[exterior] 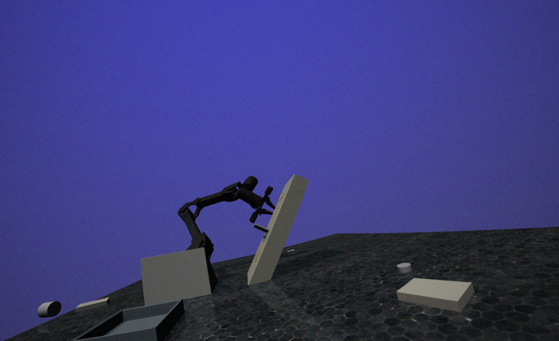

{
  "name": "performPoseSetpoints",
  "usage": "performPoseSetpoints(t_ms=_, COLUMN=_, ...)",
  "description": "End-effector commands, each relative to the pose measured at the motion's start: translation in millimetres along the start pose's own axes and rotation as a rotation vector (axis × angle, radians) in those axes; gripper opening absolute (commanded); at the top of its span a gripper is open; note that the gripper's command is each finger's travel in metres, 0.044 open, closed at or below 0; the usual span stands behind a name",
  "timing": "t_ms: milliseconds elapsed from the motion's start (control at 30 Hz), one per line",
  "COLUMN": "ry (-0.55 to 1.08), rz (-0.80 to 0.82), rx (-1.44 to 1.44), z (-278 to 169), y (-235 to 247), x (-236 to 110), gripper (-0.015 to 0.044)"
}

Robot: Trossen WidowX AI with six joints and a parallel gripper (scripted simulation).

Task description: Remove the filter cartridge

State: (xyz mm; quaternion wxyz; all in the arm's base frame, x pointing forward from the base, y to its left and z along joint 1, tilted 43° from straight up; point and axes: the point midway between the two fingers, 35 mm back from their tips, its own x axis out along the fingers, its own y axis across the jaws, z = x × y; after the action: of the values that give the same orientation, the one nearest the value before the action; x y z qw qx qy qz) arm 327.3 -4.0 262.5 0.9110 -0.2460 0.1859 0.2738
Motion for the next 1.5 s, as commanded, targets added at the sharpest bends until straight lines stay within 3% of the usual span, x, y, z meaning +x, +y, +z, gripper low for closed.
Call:
performPoseSetpoints(t_ms=0, ry=0.012, rz=-0.055, rx=0.269, z=-26.0, y=-39.1, x=-22.5, gripper=0.0090)
performPoseSetpoints(t_ms=100, ry=0.016, rz=-0.127, rx=0.456, z=-45.4, y=-58.8, x=-45.8, gripper=0.0090)
performPoseSetpoints(t_ms=467, ry=-0.074, rz=-0.056, rx=1.411, z=-170.6, y=-58.3, x=-85.7, gripper=0.0090)
performPoseSetpoints(t_ms=933, ry=-0.079, rz=-0.056, rx=1.430, z=-172.6, y=-58.2, x=-85.8, gripper=0.0090)
performPoseSetpoints(t_ms=1467, ry=-0.072, rz=-0.056, rx=1.428, z=-174.1, y=-61.2, x=-60.6, gripper=0.0090)
